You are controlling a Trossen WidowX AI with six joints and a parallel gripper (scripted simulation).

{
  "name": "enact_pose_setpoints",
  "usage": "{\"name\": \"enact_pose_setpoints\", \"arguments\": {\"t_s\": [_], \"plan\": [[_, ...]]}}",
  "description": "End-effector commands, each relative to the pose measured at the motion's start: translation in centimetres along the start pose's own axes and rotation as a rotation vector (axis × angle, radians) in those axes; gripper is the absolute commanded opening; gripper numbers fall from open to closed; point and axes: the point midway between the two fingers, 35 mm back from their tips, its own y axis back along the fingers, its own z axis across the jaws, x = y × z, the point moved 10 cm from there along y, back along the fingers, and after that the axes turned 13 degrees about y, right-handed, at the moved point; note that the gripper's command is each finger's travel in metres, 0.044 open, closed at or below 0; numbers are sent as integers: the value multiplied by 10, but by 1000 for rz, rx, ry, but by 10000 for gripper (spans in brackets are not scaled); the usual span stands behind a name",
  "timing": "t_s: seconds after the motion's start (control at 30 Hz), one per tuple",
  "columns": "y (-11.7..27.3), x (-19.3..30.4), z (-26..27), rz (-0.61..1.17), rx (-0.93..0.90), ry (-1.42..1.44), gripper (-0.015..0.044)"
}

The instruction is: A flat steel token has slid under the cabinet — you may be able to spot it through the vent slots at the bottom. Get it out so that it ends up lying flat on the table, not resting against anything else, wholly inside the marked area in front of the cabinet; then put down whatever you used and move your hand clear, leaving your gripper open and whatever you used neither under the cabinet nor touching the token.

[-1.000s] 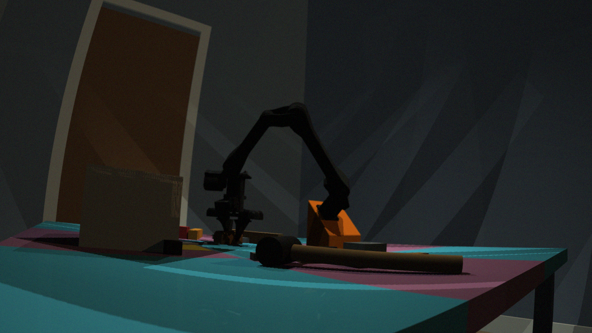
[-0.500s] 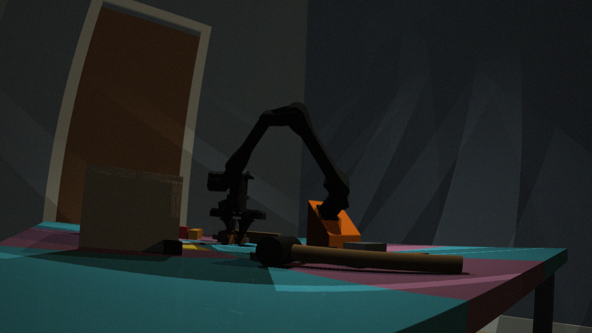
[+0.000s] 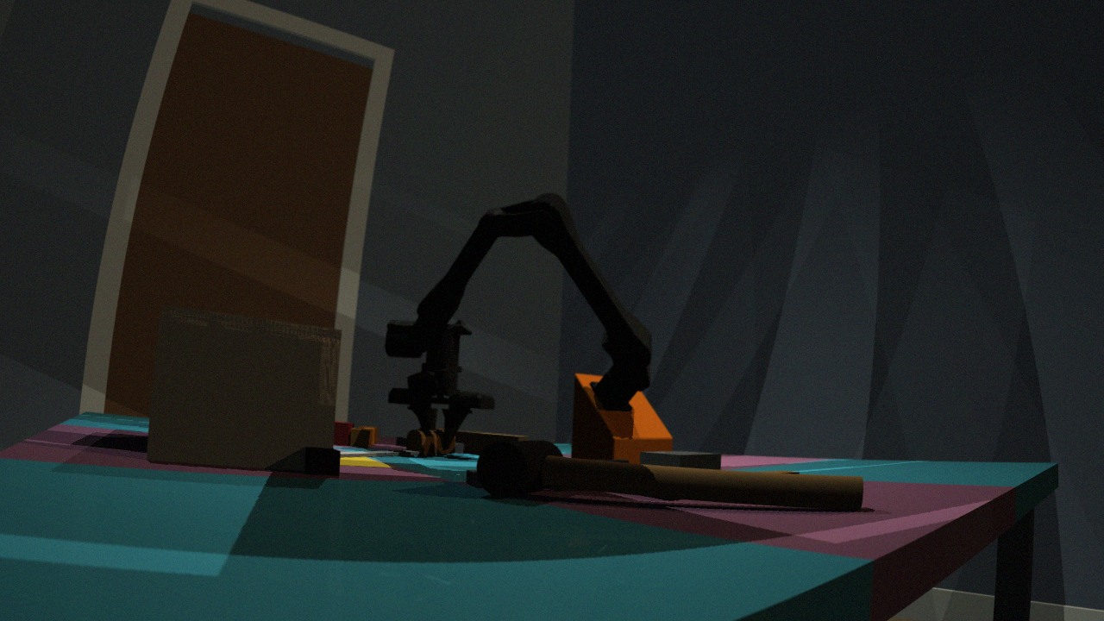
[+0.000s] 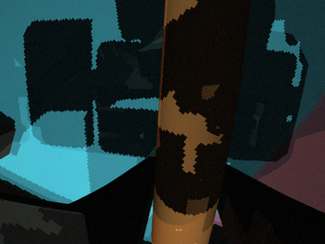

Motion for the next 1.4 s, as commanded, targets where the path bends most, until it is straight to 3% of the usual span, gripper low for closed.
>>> {"name": "enact_pose_setpoints", "arguments": {"t_s": [0.0, 1.37], "plan": [[2, 4, -4, -2, 5, 24, 0], [3, 36, -32, 0, 8, 87, 0]]}}
